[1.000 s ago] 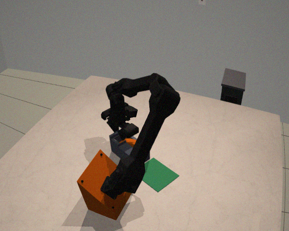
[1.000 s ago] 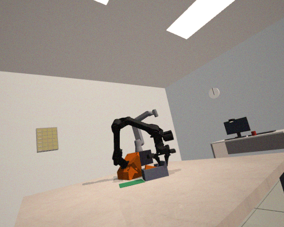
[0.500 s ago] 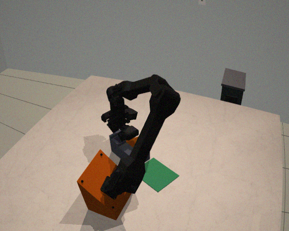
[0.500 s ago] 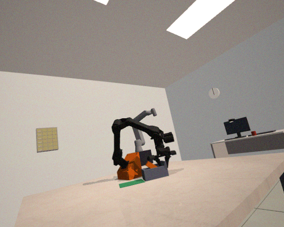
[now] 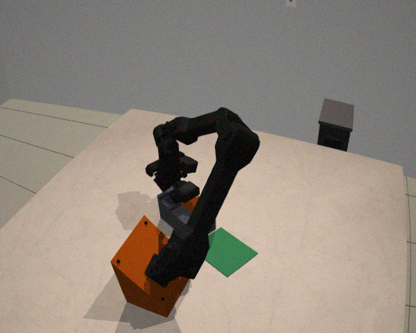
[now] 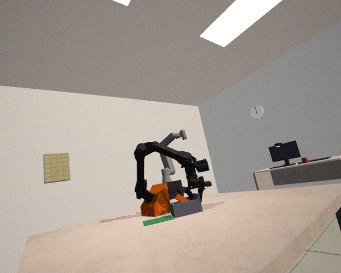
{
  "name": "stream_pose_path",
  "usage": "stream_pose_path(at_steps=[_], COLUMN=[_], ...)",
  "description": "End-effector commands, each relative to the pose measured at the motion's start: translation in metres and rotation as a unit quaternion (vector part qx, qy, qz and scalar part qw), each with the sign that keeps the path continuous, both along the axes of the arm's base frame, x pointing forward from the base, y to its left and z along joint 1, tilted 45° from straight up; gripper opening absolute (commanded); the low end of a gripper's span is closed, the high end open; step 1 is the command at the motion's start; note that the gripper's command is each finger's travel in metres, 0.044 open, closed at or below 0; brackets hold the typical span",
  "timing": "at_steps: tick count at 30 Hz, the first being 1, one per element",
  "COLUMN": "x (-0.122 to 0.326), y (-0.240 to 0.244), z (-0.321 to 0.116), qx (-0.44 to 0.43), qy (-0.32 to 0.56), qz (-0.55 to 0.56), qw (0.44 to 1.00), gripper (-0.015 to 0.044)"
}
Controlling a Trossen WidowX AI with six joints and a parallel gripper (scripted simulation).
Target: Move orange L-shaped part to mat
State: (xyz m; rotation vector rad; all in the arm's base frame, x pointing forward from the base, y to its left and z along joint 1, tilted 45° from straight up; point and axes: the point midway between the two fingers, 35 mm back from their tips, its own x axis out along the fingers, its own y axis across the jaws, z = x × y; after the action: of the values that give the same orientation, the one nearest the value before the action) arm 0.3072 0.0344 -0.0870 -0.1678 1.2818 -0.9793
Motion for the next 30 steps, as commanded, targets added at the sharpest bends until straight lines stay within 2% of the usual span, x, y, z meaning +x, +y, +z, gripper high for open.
stream_pose_path(at_steps=[1,21,30], x=[0.000,0.005,0.003], y=[0.000,0.017,0.074], z=[0.000,0.004,0.077], qx=[0.000,-0.006,-0.004], qy=[0.000,0.007,0.008], qz=[0.000,0.001,0.001], qw=[1.000,1.000,1.000], gripper=[0.0180,0.0180,0.0180])
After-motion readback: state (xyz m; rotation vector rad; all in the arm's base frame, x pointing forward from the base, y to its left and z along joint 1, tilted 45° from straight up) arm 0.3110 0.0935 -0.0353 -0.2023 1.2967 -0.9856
